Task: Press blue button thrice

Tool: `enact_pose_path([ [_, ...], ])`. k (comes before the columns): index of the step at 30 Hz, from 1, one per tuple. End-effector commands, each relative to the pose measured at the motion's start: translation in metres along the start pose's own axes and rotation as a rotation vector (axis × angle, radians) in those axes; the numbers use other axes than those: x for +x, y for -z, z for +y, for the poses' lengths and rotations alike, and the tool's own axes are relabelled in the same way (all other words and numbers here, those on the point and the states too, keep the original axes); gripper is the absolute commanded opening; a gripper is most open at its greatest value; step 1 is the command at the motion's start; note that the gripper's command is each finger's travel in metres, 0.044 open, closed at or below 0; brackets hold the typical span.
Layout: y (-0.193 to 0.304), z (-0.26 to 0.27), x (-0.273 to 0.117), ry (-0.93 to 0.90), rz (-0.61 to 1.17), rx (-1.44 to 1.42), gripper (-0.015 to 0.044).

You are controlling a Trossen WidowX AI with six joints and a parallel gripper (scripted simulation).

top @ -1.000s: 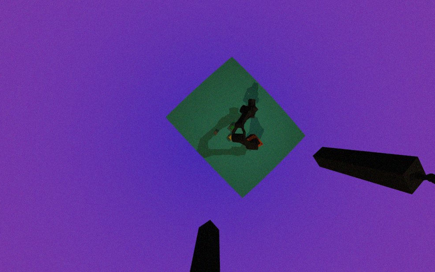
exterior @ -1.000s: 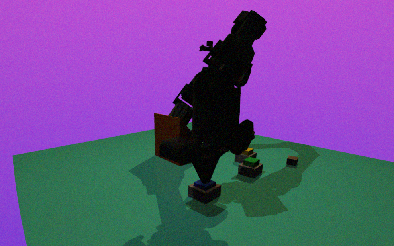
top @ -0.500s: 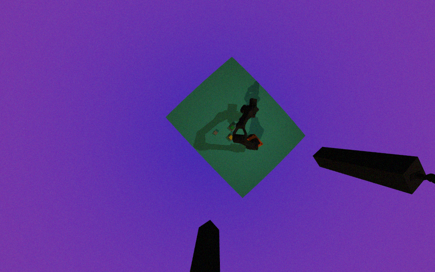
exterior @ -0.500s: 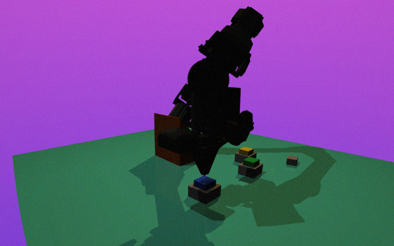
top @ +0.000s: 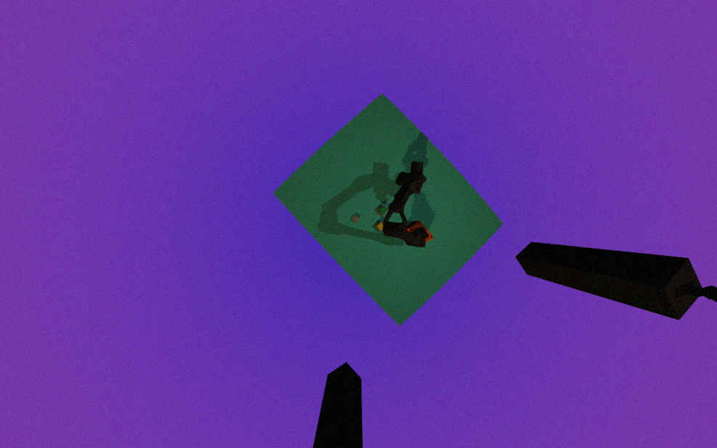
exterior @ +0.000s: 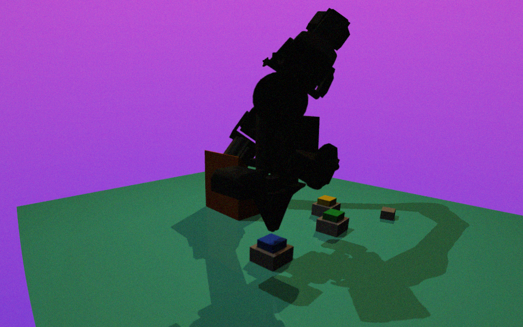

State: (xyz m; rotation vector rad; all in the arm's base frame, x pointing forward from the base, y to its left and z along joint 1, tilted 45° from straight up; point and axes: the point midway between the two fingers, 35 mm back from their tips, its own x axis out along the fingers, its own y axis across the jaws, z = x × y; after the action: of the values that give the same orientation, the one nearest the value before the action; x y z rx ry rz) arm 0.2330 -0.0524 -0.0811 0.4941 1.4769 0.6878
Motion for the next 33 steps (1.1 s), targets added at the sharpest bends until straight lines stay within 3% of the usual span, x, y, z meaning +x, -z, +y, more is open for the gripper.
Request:
enact_pose_path([
  [1, 0.002, 0.002, 0.009, -0.01, 0.007, 0.009, 0.002],
  [33, 0.003, 0.002, 0.024, -0.011, 0.007, 0.009, 0.002],
])
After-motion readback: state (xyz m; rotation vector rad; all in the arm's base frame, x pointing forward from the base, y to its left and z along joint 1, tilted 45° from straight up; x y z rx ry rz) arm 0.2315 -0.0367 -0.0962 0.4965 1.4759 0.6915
